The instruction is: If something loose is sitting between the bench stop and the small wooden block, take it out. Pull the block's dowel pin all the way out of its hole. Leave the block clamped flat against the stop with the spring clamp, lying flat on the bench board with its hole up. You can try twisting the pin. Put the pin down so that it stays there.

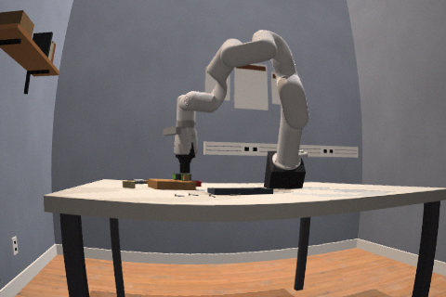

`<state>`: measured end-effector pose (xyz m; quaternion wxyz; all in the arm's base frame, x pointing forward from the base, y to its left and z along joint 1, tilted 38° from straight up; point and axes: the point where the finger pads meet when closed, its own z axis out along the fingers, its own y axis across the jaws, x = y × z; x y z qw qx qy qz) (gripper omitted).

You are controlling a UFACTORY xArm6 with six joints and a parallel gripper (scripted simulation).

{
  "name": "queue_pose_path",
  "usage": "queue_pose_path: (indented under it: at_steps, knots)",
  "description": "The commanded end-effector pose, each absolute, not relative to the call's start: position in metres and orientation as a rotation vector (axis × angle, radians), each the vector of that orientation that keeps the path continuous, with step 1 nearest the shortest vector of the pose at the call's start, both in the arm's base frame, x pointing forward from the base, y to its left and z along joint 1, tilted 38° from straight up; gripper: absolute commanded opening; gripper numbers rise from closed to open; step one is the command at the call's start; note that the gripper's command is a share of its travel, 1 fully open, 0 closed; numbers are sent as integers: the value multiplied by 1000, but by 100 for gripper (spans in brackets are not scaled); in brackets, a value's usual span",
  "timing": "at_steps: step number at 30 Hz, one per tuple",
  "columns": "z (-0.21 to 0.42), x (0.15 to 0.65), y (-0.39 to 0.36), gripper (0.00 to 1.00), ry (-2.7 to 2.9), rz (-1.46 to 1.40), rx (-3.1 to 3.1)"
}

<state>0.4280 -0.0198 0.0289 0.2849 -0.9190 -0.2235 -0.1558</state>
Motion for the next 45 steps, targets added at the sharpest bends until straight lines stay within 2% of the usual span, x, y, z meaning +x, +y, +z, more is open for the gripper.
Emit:
queue_pose_path:
  at_steps: [1,18,45]
  knots:
    - [30,429,-21,0,-679,-448,-2444]
    - [30,429,-21,0,-1004,-549,-2364]
    - [31,429,-21,0,-454,-377,-2478]
